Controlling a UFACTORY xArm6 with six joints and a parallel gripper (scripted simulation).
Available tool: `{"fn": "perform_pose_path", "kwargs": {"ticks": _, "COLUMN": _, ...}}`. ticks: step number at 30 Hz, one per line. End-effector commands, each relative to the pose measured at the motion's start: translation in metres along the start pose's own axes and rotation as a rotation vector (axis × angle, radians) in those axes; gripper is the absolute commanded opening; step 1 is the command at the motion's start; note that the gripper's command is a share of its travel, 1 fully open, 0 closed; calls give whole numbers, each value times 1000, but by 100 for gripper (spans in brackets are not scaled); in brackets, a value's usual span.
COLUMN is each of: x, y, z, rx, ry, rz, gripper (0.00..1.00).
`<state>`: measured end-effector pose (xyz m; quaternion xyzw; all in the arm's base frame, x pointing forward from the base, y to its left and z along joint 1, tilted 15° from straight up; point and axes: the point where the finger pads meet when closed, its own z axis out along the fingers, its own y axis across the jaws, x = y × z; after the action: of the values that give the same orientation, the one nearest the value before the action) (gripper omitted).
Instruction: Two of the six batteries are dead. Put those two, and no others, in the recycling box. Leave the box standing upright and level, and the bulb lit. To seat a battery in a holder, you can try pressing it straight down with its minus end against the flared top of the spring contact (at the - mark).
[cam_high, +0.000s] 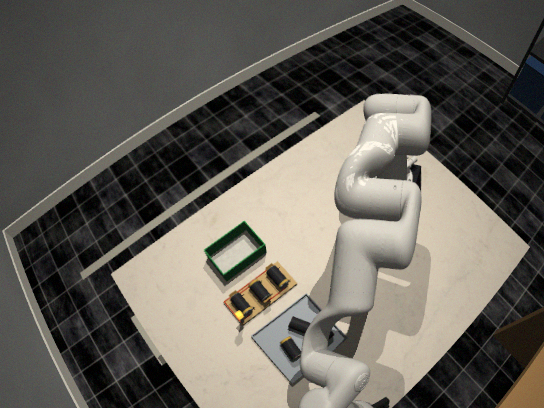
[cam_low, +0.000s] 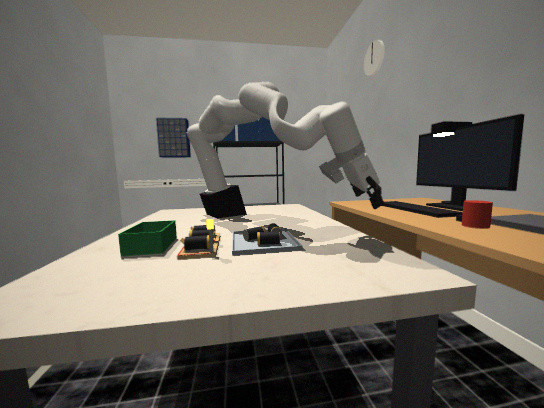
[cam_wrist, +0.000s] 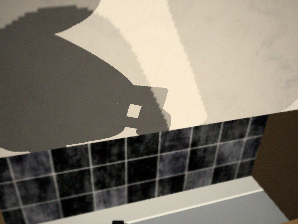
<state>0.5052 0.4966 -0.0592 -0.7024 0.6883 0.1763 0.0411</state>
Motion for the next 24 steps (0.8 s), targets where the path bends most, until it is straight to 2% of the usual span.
{"fn": "perform_pose_path", "kwargs": {"ticks": 1, "x": -2, "y": -1, "z": -3, "rx": 4, "ry": -3, "rz": -3, "gripper": 100}}
{"fn": "perform_pose_path", "kwargs": {"ticks": 24, "x": -4, "y": 0, "z": -5, "rx": 4, "ry": -3, "rz": -3, "gripper": 100}}
